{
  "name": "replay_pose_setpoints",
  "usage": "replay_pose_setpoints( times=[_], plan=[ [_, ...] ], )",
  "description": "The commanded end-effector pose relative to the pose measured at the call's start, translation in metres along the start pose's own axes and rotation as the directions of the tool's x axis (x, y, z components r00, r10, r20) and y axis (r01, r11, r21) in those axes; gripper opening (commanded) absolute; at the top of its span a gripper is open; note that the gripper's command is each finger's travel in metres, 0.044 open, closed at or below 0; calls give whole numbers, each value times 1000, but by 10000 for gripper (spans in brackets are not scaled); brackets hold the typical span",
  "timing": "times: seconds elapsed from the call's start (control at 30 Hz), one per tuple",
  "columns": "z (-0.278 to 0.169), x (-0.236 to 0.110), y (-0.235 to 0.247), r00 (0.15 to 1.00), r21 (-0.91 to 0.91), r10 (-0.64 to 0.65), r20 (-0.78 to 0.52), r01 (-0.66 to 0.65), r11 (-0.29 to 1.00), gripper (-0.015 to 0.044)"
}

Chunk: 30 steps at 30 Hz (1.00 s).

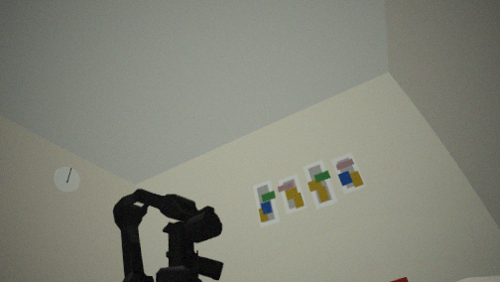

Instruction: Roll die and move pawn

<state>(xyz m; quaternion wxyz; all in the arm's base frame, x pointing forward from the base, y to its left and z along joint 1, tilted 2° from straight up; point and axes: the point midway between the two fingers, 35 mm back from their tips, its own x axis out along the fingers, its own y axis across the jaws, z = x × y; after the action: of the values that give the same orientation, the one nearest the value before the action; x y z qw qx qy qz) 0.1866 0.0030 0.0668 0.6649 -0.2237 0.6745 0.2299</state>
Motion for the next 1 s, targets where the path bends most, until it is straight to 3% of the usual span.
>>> replay_pose_setpoints(
  times=[0.0,0.93,0.97],
  plan=[
    [-2,6,1,1000,-7,0,-9,0,1000,200],
    [-3,47,0,1000,-7,0,-9,0,1000,200],
    [-3,47,0,1000,-7,0,-9,0,1000,174]
  ],
)
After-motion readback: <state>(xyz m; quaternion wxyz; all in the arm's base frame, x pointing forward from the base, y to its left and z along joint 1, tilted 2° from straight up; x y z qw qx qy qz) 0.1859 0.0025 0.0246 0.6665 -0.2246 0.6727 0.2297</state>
